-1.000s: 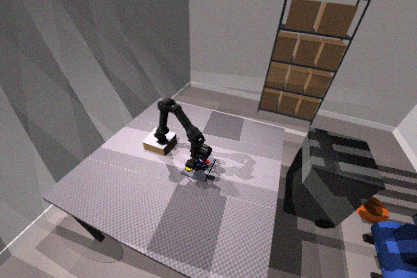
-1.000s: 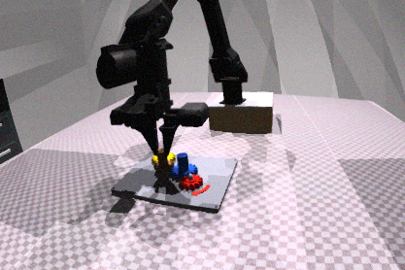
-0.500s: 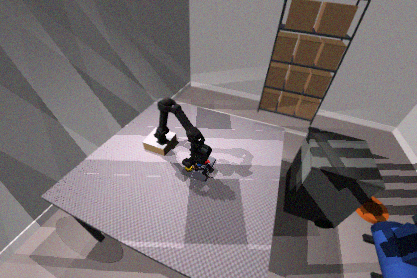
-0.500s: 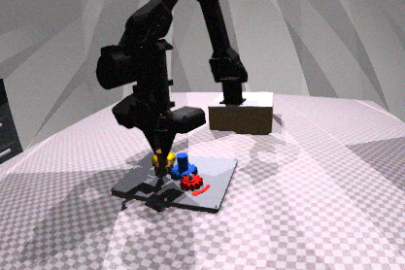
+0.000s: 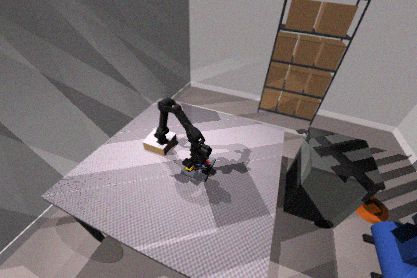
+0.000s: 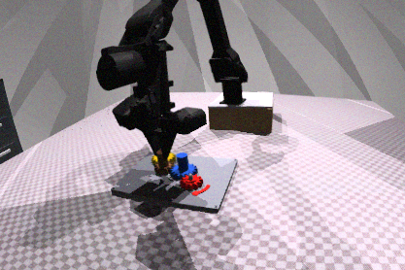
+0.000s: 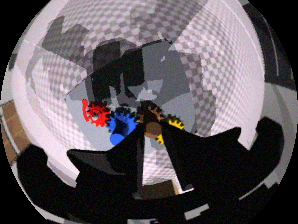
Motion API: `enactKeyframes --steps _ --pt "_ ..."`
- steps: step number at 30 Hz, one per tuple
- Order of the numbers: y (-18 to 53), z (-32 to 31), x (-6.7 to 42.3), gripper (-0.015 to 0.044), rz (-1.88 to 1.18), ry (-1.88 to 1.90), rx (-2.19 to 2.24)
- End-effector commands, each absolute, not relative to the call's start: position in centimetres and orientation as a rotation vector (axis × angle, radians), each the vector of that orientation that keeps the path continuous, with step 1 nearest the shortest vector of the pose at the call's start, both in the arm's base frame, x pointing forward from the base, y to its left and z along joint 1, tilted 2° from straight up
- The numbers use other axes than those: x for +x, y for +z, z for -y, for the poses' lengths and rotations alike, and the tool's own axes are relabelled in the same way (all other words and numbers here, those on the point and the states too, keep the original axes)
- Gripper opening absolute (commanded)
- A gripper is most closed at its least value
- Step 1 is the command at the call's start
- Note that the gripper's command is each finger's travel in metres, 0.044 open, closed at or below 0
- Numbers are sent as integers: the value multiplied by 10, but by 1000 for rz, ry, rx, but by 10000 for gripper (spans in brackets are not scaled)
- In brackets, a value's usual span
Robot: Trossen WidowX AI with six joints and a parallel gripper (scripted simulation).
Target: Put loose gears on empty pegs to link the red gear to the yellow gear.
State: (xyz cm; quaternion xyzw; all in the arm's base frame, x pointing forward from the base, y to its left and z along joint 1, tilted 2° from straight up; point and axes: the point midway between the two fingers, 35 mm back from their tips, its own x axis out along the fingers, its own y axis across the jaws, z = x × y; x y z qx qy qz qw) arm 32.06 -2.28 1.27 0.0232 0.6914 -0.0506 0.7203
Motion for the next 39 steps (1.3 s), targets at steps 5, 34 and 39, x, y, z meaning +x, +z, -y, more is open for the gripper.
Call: enactKeyframes --steps 5,34,39 --pt "11 23 320 0 -1535 46 -109" --pt "103 19 314 271 -1528 -3 -57" --pt "106 19 313 403 -1528 -3 -58"
